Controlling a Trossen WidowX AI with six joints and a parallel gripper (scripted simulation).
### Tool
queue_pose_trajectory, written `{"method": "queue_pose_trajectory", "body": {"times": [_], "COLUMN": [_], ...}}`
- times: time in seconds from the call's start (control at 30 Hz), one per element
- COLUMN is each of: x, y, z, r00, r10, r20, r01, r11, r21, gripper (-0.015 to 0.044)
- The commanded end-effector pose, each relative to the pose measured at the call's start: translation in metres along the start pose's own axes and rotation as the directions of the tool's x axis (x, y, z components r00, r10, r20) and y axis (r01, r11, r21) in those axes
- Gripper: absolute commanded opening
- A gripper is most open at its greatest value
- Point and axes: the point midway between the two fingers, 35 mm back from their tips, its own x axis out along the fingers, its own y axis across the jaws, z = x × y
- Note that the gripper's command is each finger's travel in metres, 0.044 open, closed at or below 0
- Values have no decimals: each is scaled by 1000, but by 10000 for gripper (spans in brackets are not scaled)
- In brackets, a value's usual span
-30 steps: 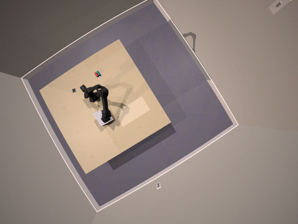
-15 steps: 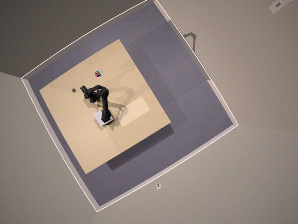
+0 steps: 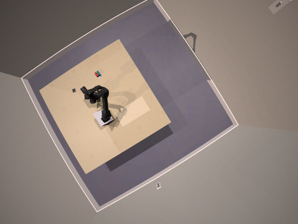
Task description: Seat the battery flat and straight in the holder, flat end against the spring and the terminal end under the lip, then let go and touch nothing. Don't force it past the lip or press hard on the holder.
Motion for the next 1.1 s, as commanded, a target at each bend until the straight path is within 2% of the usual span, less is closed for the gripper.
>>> {"method": "queue_pose_trajectory", "body": {"times": [0.0, 0.07, 0.2, 0.63, 0.73, 0.97, 1.07], "x": [0, 0, 0, -15, -25, -84, -89], "y": [1, 1, 1, -1, -3, -6, -7], "z": [1, 1, 1, -1, -2, -8, -8], "r00": [1000, 1000, 1000, 1000, 1000, 1000, 1000], "r10": [1, 1, 1, 0, -5, -4, -3], "r20": [0, 0, 0, 0, 1, 2, 2], "r01": [-1, -1, -1, 0, 5, 4, 3], "r11": [1000, 1000, 1000, 1000, 1000, 1000, 1000], "r21": [1, 1, 1, 0, -3, 0, 0], "gripper": [78, 78, 181, 181, 259, 440, 440]}}
